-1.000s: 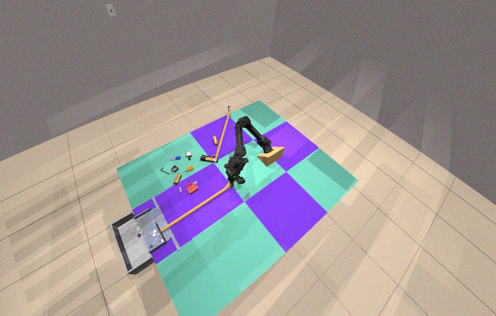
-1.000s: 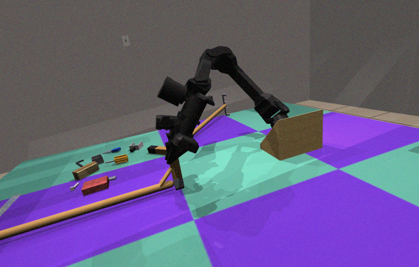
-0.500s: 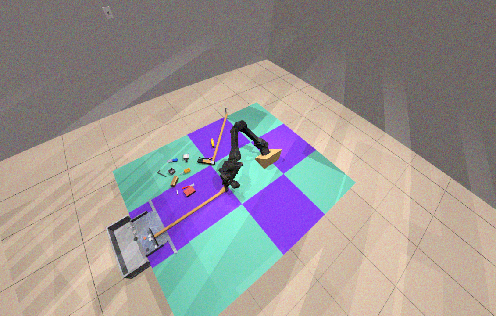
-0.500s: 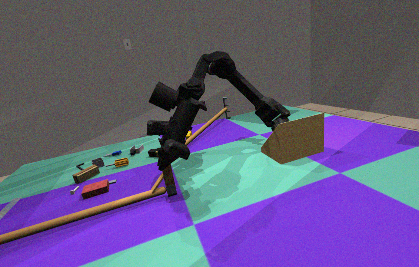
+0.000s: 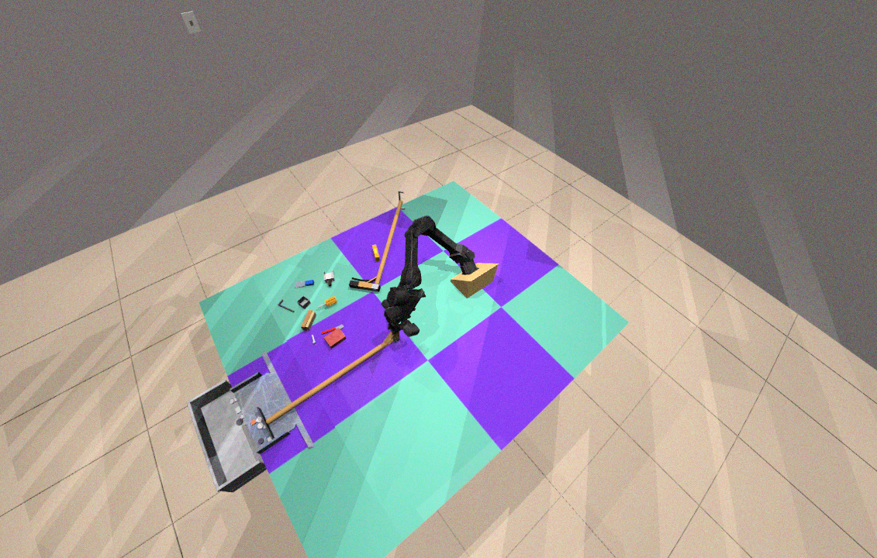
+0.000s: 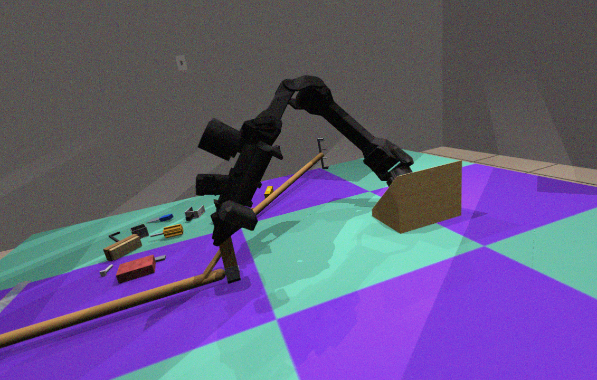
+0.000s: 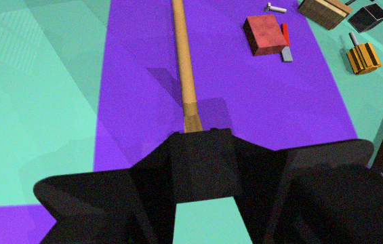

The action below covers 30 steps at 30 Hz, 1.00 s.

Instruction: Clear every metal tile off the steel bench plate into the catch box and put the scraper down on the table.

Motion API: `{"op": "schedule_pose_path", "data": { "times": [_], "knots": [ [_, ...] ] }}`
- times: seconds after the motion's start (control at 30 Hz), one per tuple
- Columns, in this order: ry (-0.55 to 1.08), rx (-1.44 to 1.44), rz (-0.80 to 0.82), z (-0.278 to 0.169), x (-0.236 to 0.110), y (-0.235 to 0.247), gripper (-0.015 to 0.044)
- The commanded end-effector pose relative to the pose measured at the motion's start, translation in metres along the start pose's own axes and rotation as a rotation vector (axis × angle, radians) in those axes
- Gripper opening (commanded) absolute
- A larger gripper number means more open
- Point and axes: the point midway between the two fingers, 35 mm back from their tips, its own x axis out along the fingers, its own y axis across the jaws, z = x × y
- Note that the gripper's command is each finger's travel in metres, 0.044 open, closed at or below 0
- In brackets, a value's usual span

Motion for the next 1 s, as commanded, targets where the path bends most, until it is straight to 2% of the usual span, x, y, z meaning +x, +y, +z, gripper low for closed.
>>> {"op": "schedule_pose_path", "data": {
  "times": [0.0, 0.97],
  "knots": [
    [-0.013, 0.0, 0.005, 0.01, 0.001, 0.001, 0.0],
    [-0.016, 0.002, 0.003, 0.044, 0.029, -0.002, 0.0]
  ]
}}
